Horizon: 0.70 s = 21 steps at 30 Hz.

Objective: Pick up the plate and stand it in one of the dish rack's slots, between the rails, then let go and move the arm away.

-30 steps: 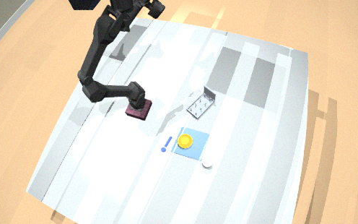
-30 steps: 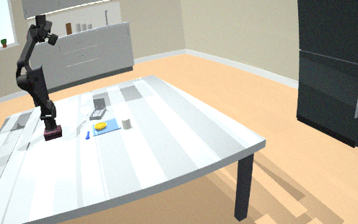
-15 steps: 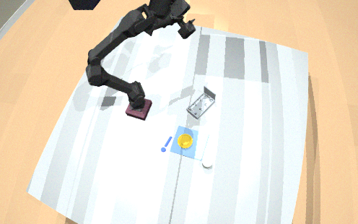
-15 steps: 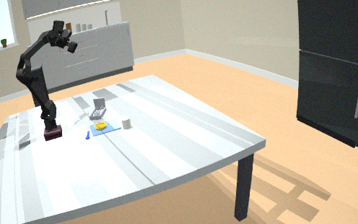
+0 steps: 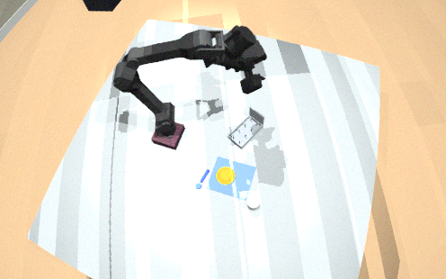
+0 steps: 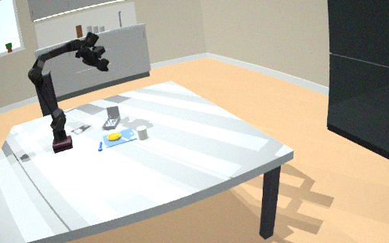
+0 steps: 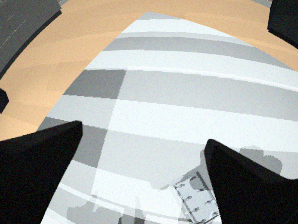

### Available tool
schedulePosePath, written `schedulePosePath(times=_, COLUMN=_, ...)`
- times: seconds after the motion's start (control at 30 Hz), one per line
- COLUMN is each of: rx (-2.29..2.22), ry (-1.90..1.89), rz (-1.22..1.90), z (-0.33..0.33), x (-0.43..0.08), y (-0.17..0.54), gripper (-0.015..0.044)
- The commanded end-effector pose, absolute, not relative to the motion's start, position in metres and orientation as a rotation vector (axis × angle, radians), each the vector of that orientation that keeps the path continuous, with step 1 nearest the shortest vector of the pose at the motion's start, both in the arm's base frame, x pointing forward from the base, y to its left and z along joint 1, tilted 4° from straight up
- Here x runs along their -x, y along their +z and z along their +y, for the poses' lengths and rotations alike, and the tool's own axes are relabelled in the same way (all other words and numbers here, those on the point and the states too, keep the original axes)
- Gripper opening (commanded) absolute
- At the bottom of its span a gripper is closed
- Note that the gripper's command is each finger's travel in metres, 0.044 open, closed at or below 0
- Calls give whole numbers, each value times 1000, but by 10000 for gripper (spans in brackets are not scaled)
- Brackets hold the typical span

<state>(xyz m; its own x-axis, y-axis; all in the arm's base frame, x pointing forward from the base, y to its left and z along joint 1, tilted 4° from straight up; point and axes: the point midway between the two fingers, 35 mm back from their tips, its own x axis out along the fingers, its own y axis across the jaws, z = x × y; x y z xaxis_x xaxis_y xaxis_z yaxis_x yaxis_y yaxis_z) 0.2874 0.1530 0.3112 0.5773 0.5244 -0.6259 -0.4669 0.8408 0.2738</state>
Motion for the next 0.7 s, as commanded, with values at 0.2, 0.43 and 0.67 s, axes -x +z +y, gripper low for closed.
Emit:
schedulePosePath(times=0.2, rx=-31, ry=315, rz=962, z=63, x=-325, y=230, gripper=400)
schedulePosePath(times=0.43, rx=7, ry=164, rz=1136, z=-8, x=-324, y=173, gripper=400)
schedulePosePath(times=0.67, rx=6, ry=54, rz=1345, z=-75, x=-301, y=118, gripper=400)
